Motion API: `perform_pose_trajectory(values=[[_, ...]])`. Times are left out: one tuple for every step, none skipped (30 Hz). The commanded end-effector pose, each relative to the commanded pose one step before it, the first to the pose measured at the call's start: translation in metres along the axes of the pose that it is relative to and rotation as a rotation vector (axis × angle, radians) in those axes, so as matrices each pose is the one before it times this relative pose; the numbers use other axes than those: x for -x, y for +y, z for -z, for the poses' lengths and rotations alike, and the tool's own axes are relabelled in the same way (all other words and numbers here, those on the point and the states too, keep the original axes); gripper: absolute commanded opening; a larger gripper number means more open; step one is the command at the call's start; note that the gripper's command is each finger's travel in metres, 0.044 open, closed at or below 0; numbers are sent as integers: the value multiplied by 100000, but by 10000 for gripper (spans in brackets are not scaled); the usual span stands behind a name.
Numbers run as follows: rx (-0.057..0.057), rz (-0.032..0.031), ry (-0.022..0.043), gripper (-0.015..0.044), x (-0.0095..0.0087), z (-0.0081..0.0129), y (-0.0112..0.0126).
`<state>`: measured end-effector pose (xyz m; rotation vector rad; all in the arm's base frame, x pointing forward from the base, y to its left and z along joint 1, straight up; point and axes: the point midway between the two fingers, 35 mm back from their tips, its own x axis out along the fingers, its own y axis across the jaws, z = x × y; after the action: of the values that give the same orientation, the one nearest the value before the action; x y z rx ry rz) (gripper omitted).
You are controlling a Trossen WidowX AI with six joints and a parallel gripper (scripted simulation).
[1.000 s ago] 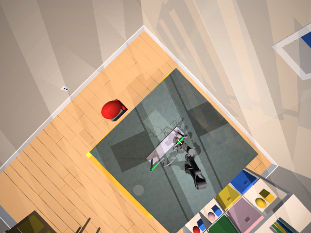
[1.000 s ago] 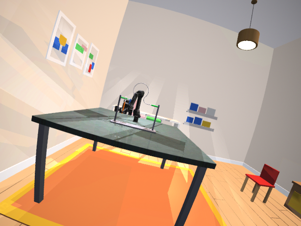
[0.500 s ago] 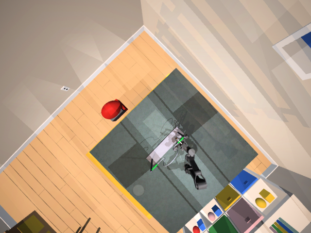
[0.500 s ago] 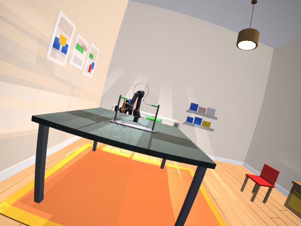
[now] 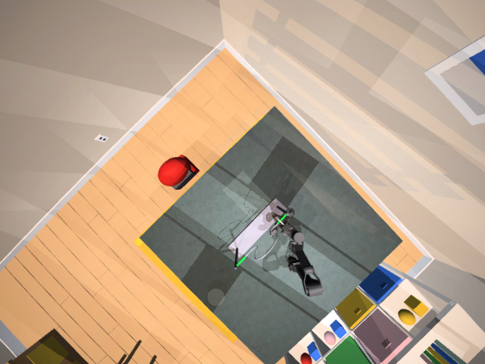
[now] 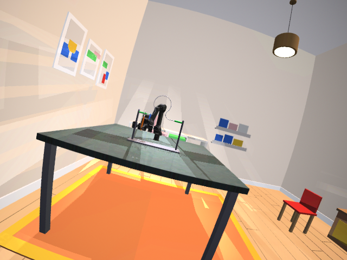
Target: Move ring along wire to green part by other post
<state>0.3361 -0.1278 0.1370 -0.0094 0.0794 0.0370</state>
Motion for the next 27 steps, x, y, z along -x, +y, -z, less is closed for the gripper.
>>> perform_pose_trajectory(values=[[700,318,-745,-150,-37,-330,-80],[0,0,0,-150,0,0,0],[-10,-8,16,-150,-1,-1,50],[-17,-15,28,-150,-2,-1,91],[-18,-17,30,-150,-2,-2,102],[-17,-18,28,-150,-2,-2,102],[-16,-18,26,-150,-2,-2,101],[-17,-19,25,-150,-2,-1,100],[-18,-18,24,-150,-2,-1,100],[-18,-18,23,-150,-2,-1,101],[-18,-17,22,-150,-2,-1,101],[-18,-17,21,-150,-2,-1,101],[-23,-17,19,-150,-2,-1,101],[-25,-17,18,-150,-2,-1,102],[-26,-17,17,-150,-2,-1,102],[-26,-16,16,-150,-2,-1,102],[-26,-16,15,-150,-2,-1,102],[-43,-17,14,-150,-2,-1,104],[-49,-17,14,-150,-2,-1,105],[-51,-17,13,-150,-2,-1,105],[-52,-17,12,-150,-2,-1,105],[-53,-17,12,-150,-2,-1,105],[-93,-20,11,-150,-2,0,110],[-107,-21,10,-150,-2,0,112],[-112,-21,9,-150,-2,0,113],[-113,-21,9,-150,-2,0,113],[-116,-21,8,-150,-2,0,113]])
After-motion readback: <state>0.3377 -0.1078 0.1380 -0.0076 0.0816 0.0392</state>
